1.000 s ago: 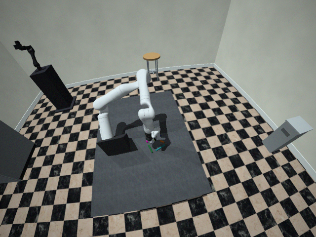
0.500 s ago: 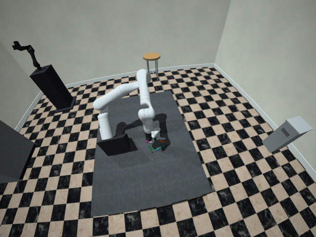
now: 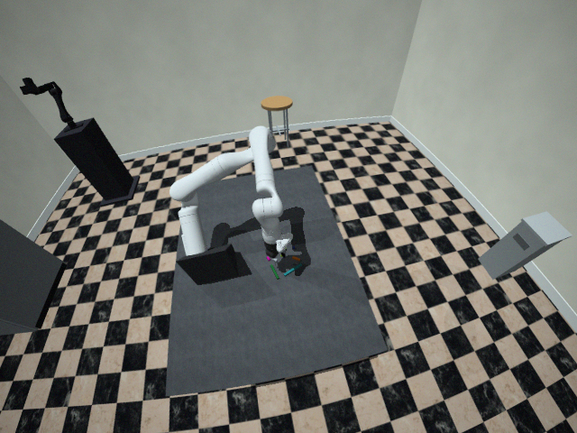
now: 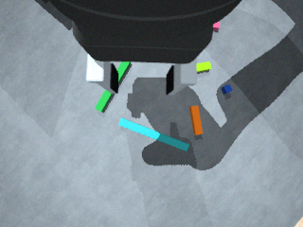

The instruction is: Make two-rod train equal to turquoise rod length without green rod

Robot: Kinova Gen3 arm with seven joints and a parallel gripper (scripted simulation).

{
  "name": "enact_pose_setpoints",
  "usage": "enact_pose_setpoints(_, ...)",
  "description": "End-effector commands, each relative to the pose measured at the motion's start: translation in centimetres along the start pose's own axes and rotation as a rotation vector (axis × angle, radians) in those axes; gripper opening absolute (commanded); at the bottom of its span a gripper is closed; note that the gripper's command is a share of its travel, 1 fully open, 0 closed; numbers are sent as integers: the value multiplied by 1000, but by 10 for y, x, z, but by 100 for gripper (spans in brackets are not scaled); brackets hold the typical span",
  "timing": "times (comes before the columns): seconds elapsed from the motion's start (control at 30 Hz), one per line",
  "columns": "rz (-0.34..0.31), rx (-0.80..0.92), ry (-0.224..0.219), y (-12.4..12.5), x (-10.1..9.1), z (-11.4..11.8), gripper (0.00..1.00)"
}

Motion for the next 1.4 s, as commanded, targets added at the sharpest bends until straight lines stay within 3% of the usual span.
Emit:
enact_pose_setpoints(0.0,2,0,0,0,-1,0,100)
enact_pose_setpoints(1.37,4,86,0,3,-2,-1,100)
Point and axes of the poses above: the point where the finger pads meet when closed, its own x axis out along the fingers, its own z axis across the jaws, y = z × x, the point moved 7 cm from there along -x, back along the fingers, and after that the axes turned 14 degrees about -x, right-handed, at the moved point
